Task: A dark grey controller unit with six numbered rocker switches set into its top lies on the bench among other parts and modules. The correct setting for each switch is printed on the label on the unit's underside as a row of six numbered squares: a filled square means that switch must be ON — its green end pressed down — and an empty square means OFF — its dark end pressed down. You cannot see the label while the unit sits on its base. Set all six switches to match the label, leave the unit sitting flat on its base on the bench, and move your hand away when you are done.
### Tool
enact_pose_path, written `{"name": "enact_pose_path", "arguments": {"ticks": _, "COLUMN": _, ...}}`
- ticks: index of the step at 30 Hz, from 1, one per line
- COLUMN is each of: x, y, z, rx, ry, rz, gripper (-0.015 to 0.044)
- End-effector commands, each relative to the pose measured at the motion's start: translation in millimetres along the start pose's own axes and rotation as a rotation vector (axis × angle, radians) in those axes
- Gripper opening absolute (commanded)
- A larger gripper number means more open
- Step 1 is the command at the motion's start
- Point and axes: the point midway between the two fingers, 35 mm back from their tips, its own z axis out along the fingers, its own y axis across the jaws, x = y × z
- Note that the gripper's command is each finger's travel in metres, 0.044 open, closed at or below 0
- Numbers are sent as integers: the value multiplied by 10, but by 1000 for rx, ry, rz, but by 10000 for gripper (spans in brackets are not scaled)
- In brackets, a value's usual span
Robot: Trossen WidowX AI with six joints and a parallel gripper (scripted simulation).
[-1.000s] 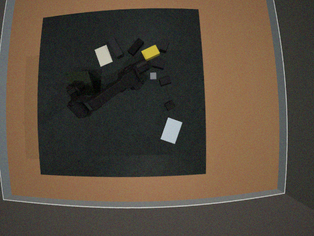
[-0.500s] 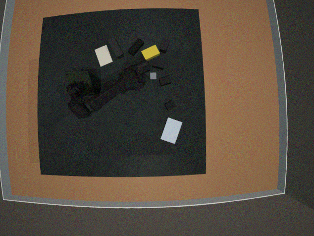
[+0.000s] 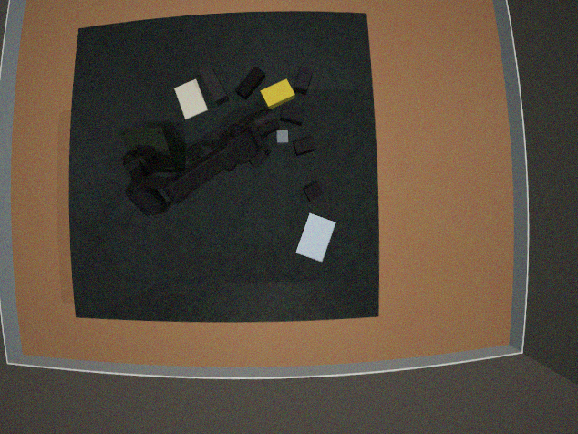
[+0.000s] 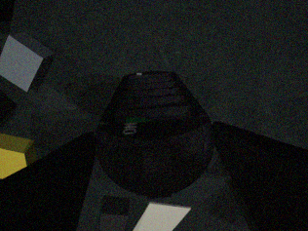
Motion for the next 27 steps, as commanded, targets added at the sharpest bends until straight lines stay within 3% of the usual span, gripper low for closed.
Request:
{"name": "enact_pose_path", "arguments": {"ticks": 1, "x": -75, "y": -27, "z": 53, "rx": 12, "ry": -11, "rz": 10, "gripper": 338}}
{"name": "enact_pose_path", "arguments": {"ticks": 27, "x": -268, "y": -30, "z": 72, "rx": 12, "ry": -75, "rz": 9, "gripper": 338}}
